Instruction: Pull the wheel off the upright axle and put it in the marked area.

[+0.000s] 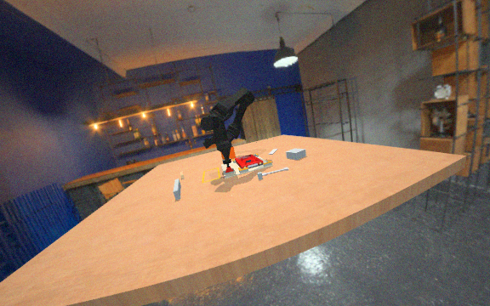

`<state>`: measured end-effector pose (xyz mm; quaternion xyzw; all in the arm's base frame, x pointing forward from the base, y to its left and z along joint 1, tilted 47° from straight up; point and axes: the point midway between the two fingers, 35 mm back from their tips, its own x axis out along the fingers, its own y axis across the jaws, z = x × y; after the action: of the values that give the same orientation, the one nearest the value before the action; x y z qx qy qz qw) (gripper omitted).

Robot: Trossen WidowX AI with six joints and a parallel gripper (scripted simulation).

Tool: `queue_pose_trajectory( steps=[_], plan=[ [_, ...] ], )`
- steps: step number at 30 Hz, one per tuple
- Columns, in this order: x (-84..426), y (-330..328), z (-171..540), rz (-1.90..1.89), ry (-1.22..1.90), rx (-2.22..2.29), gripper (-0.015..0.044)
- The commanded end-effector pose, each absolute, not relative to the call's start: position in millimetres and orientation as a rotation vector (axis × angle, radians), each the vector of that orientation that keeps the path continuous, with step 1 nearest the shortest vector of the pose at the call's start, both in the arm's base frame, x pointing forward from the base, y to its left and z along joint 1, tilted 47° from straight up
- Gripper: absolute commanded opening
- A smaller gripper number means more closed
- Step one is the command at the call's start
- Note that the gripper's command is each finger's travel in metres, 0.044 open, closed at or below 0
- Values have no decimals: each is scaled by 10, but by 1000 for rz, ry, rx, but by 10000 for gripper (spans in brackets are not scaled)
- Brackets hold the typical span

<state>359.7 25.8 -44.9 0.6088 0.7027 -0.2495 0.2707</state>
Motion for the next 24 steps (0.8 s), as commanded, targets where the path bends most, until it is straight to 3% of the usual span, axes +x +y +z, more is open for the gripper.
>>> queue_pose_trajectory(
  steps=[1, 24],
  plan=[
    [3617, 215, -415, -669, 1883, 1641, 0],
    [3622, 160, -363, -669, 1883, 1643, 0]
  ],
)
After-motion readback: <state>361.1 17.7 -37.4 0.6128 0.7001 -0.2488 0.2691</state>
